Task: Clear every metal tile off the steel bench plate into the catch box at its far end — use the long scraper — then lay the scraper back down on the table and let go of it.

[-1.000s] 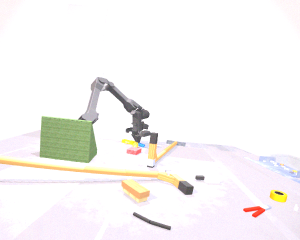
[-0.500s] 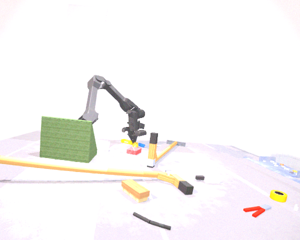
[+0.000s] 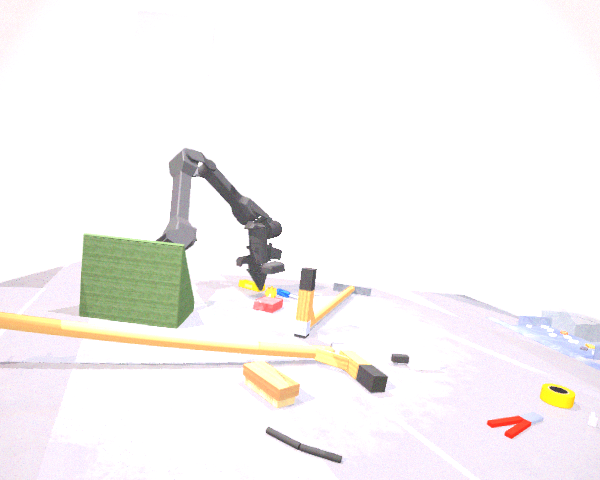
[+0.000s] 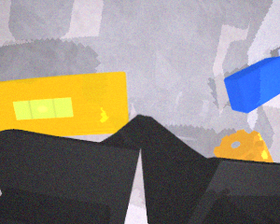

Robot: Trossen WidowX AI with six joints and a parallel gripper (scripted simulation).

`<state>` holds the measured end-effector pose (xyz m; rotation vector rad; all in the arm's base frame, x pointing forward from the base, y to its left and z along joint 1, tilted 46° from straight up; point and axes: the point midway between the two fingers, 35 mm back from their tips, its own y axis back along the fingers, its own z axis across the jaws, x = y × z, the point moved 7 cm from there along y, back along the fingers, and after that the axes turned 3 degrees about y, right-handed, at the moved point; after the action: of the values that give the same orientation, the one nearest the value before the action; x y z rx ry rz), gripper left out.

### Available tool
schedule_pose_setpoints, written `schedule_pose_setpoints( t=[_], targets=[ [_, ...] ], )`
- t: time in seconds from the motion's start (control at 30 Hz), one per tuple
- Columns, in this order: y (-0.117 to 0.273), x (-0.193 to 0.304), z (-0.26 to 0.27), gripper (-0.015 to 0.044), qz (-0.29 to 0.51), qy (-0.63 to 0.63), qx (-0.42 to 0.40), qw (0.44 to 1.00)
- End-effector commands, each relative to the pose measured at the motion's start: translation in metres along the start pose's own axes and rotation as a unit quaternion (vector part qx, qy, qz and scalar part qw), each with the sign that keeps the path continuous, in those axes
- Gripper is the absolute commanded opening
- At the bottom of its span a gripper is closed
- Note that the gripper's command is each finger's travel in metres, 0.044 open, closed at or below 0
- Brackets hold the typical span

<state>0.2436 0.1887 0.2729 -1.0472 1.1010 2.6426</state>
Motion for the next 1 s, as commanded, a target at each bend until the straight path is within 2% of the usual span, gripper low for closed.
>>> schedule_pose_setpoints(
  t=[0.0, 0.97],
  targets=[
    [0.003, 0.007, 0.004, 0.0000, -0.002, -0.002, 0.001, 1.000],
    [0.013, 0.051, 0.024, 0.0000, -0.009, -0.006, -0.005, 1.000]
  ],
)
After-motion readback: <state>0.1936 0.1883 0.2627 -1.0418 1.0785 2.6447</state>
